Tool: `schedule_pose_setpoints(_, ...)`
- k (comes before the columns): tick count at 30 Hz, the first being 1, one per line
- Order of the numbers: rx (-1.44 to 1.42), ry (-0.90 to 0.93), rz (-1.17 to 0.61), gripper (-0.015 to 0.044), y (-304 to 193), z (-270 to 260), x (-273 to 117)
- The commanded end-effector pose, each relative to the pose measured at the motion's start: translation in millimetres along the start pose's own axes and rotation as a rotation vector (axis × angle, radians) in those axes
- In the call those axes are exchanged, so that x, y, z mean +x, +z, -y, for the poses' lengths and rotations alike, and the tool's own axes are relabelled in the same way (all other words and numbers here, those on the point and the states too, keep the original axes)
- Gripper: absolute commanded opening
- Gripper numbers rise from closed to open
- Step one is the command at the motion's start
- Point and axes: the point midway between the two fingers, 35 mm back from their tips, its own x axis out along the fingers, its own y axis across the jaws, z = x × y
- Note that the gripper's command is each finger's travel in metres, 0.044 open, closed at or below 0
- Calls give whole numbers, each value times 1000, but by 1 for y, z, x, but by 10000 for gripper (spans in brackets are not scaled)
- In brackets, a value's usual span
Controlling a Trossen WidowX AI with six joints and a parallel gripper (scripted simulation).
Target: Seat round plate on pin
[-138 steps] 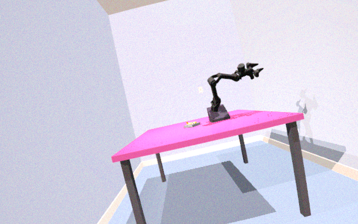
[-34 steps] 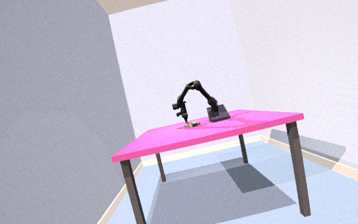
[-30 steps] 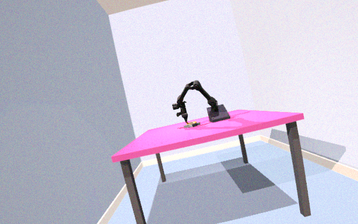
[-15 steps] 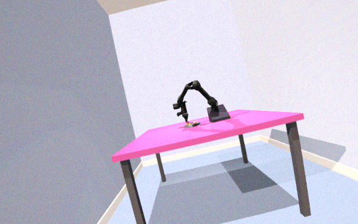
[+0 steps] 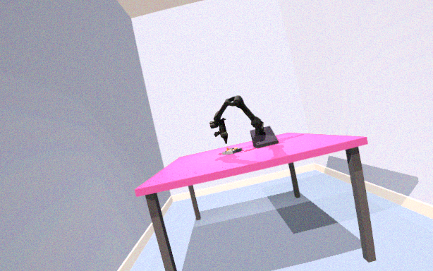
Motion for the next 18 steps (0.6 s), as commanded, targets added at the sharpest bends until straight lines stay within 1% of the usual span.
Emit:
schedule_pose_setpoints(1,-14,-9,11,0,0,-1,-14)
schedule_pose_setpoints(2,-1,-2,5,0,0,0,-4)
schedule_pose_setpoints(18,-1,-2,5,0,0,0,-4)
